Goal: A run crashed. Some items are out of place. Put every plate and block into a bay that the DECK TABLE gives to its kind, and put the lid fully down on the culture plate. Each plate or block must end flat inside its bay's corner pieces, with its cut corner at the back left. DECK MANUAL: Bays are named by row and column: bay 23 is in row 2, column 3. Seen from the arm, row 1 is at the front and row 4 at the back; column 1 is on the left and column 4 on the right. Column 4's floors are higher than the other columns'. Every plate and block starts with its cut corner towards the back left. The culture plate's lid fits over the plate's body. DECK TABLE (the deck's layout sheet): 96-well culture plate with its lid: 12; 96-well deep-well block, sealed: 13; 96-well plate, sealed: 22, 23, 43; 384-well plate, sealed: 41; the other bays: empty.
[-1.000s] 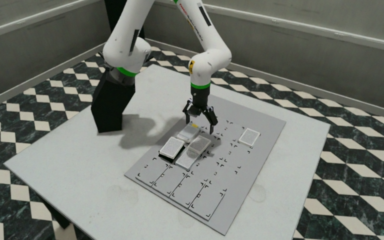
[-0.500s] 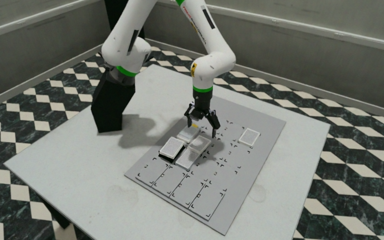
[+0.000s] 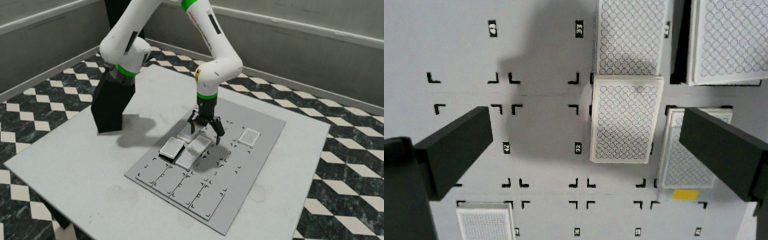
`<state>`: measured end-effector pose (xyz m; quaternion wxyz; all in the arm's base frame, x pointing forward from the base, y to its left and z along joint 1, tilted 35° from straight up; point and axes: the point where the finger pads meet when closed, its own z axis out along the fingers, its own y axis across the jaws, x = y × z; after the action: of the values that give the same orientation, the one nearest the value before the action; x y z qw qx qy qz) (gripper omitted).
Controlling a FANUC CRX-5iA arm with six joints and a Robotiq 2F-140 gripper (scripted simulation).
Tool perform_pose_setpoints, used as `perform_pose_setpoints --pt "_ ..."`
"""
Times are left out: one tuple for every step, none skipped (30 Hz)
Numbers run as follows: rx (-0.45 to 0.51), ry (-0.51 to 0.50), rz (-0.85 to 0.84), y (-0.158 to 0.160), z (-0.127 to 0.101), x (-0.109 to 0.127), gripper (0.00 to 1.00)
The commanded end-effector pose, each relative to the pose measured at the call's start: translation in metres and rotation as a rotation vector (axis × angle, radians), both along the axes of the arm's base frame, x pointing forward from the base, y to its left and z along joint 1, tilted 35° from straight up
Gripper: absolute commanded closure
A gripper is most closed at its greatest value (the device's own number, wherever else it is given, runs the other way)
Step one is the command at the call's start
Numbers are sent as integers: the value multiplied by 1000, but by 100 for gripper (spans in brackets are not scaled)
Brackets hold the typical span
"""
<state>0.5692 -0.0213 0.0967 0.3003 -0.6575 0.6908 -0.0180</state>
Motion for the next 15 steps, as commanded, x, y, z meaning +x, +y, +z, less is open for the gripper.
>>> perform_pose_setpoints --pt "1 -1 1 -12 2 14 0" --pt "1 -1 1 -15 3 17 0" --pt "1 -1 1 -15 3 17 0" --pt "1 -1 1 -15 3 17 0" --pt "1 -1 1 -18 3 20 0" --pt "1 -1 1 -20 4 23 0" --pt "1 -1 1 -23 4 26 0" --pt "1 -1 1 -26 4 29 0" --pt "1 -1 1 -28 5 32 0" --pt "1 -1 1 -31 5 35 0" --pt "1 -1 1 -34 6 38 0" --pt "1 -1 1 -36 6 41 0" --pt "1 -1 1 -39 6 43 0" --pt "1 -1 1 -42 7 46 0" --pt "1 -1 1 -44 7 49 0"
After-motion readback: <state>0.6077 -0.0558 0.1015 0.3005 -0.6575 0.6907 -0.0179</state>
